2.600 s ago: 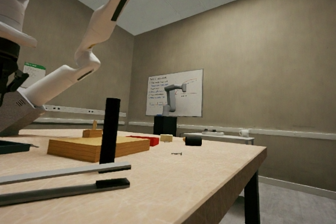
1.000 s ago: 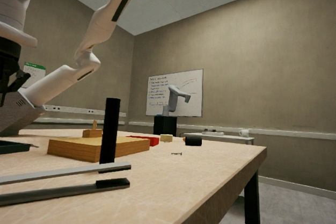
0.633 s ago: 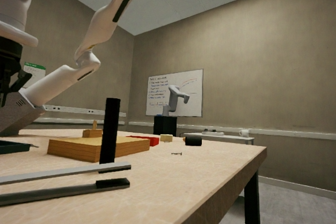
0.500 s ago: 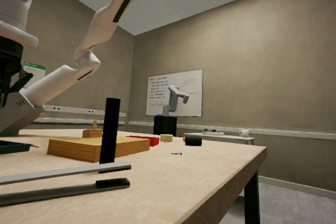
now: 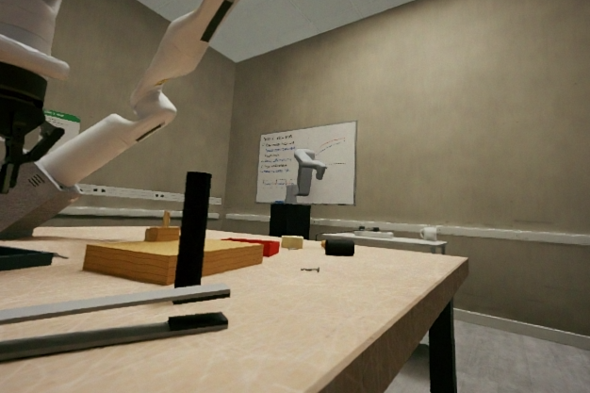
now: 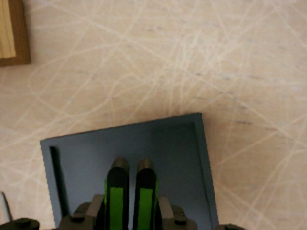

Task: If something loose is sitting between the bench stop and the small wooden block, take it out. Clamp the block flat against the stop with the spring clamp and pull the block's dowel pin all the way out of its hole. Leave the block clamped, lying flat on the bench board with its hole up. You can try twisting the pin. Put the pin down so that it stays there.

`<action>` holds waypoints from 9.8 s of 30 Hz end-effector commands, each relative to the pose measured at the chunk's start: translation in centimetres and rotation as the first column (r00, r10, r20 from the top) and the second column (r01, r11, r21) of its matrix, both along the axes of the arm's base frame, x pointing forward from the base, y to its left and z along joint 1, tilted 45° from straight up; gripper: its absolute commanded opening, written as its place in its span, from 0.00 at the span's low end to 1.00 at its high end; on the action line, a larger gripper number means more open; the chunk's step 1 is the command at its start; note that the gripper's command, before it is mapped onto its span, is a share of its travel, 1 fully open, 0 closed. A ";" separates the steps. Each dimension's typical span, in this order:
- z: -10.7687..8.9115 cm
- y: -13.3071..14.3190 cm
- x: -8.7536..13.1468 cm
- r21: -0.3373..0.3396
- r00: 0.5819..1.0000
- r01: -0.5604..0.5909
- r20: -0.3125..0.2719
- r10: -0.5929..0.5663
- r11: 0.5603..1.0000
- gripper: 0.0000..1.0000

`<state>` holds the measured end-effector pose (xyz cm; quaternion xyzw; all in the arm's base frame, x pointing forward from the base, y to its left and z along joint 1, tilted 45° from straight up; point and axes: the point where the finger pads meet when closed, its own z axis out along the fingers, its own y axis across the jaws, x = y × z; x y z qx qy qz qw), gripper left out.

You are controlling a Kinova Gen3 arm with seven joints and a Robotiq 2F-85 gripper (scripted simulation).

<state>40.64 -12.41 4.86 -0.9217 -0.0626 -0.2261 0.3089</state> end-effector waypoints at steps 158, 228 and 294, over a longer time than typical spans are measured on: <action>9.2 6.5 6.7 0.030 0.295 0.884 -0.810 -0.507 0.467 0.32; 8.5 7.1 7.1 0.030 0.295 0.884 -0.810 -0.507 0.467 0.32; 5.0 10.1 9.1 0.030 0.295 0.884 -0.810 -0.507 0.467 0.32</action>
